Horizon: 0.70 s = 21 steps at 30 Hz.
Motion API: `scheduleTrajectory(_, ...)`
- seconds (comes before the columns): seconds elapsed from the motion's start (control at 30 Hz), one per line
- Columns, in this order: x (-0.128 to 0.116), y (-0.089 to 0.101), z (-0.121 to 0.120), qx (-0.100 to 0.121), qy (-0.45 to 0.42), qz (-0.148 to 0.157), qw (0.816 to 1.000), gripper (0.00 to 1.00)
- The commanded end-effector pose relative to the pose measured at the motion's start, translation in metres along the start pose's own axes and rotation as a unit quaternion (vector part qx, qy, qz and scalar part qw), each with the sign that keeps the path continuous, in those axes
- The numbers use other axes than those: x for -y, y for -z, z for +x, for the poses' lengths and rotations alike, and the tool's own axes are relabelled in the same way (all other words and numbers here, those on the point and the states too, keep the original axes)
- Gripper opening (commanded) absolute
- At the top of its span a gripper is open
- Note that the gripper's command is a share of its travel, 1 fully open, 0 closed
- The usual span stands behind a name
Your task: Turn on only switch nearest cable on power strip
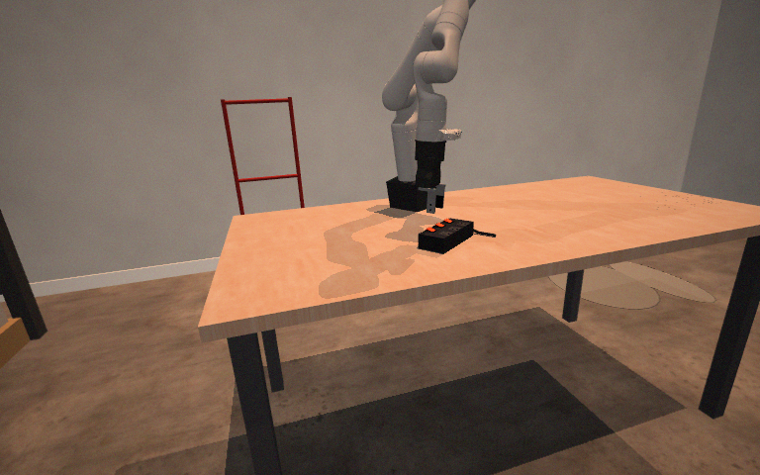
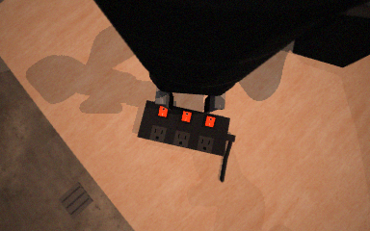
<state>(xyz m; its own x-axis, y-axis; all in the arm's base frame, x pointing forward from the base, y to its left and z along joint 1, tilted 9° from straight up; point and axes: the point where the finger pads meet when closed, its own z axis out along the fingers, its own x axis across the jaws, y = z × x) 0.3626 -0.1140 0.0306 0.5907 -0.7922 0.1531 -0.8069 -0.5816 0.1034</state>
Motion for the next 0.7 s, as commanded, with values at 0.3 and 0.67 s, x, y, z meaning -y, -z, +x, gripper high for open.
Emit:
scheduleTrajectory(0.3, -0.0035, 0.0003, 0.0006, 0.000, -0.009, 0.001, 1.000, 1.00)
scheduleTrajectory(0.67, -0.0046, 0.0002, 0.0007, 0.001, -0.012, 0.001, 1.000, 1.00)
